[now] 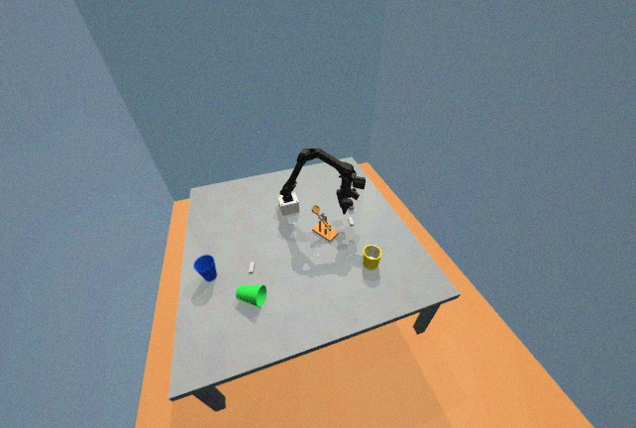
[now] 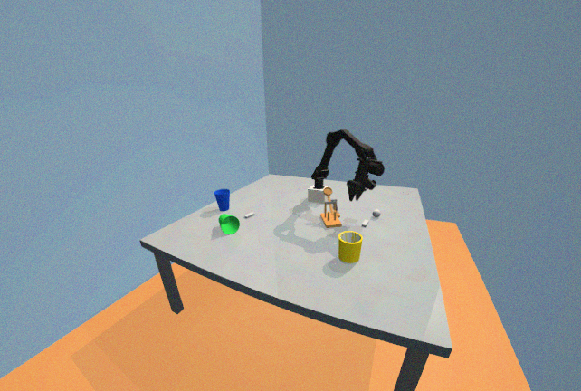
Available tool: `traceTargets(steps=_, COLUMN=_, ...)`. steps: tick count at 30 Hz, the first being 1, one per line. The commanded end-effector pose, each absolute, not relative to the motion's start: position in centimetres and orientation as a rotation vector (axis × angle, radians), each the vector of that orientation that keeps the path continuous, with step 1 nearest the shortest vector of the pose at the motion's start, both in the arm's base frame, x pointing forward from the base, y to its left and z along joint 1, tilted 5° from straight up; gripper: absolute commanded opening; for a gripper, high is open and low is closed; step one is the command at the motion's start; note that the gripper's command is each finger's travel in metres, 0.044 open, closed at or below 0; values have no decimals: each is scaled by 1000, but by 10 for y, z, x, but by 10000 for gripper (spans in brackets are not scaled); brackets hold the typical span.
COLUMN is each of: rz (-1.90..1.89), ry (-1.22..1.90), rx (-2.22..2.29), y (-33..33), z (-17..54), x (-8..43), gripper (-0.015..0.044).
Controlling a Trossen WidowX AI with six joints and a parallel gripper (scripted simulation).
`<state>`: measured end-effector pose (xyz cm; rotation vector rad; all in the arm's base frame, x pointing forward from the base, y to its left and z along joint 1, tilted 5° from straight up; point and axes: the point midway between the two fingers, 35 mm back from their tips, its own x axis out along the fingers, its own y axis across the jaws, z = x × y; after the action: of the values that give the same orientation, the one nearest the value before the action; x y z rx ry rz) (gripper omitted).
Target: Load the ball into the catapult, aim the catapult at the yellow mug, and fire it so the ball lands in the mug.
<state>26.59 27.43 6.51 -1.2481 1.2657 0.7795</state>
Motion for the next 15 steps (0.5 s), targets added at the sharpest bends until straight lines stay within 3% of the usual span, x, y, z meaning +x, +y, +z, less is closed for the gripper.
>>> traceTargets(steps=1, rz=736, ry=1226, rx=-1095, y=283, z=75, x=295, gripper=440)
traceTargets(steps=15, rz=594, ry=1071, rx=-653, y=288, z=117, x=392, gripper=440)
